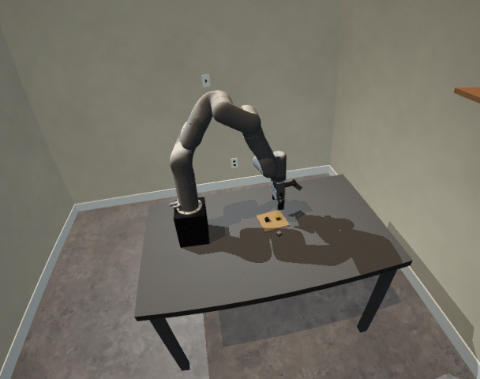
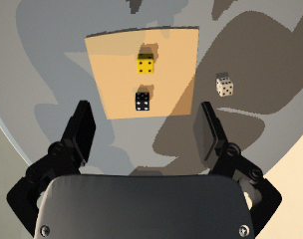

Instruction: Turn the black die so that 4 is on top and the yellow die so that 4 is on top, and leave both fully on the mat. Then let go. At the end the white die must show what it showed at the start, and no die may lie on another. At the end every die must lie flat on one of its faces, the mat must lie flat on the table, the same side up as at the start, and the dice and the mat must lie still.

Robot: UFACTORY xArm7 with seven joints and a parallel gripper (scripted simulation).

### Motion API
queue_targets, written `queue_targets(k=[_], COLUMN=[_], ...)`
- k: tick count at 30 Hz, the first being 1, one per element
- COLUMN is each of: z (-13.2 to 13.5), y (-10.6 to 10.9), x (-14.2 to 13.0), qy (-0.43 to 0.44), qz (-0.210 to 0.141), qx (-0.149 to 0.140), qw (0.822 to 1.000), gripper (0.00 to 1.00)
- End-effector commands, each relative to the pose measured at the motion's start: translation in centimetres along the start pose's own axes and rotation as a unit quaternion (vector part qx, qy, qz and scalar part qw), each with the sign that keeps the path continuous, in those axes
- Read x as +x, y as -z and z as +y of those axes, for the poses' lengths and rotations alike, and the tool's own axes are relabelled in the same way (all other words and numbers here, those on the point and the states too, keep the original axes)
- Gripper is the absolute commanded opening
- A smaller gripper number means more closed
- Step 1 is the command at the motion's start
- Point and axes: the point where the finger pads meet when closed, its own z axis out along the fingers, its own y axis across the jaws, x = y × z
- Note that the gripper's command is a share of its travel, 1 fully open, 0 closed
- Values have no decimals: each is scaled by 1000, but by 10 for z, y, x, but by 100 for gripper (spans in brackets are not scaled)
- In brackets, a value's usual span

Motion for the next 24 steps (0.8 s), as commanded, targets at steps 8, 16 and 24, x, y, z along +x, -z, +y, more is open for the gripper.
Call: queue_targets(k=[8, 16, 24], z=[0, 0, 0], y=[2, 19, 58], x=[2, 2, 1], qy=[0, 0, 0], qz=[2, 2, 2], qx=[0, 0, 0], qw=[1000, 1000, 1000], gripper=[100, 100, 100])
